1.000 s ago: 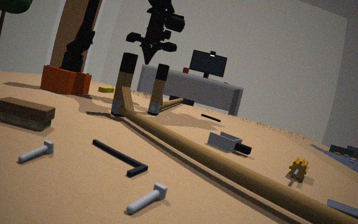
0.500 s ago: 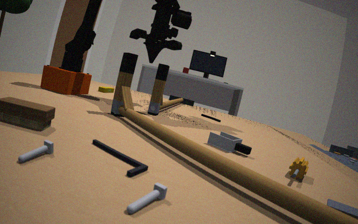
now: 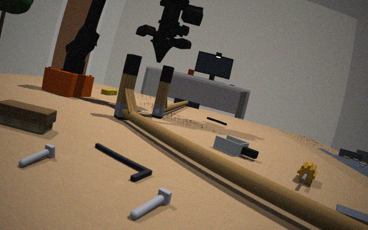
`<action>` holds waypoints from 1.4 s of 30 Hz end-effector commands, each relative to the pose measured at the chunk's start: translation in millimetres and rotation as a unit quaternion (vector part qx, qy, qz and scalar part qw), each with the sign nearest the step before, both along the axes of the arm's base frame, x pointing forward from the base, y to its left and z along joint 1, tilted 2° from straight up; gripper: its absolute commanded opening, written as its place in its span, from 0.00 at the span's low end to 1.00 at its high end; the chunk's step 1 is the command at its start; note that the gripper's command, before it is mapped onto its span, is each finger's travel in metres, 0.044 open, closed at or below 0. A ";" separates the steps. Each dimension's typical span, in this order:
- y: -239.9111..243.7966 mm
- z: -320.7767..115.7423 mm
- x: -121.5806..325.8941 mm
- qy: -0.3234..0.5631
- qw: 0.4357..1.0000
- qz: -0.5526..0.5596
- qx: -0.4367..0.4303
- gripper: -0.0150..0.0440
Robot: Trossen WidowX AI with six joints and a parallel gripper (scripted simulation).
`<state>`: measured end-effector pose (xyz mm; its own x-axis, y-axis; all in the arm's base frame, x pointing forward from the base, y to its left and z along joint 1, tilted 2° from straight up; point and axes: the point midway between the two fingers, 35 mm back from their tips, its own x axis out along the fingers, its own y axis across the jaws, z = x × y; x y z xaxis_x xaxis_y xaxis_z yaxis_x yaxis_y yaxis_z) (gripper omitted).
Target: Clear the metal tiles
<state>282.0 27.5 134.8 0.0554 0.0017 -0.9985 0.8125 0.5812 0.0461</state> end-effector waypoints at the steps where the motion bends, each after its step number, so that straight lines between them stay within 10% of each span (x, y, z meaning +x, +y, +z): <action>1: -11.6 2.4 3.5 0.001 1.000 0.014 0.001 0.25; 42: -127.2 19.1 4.6 0.004 0.991 0.134 -0.004 0.25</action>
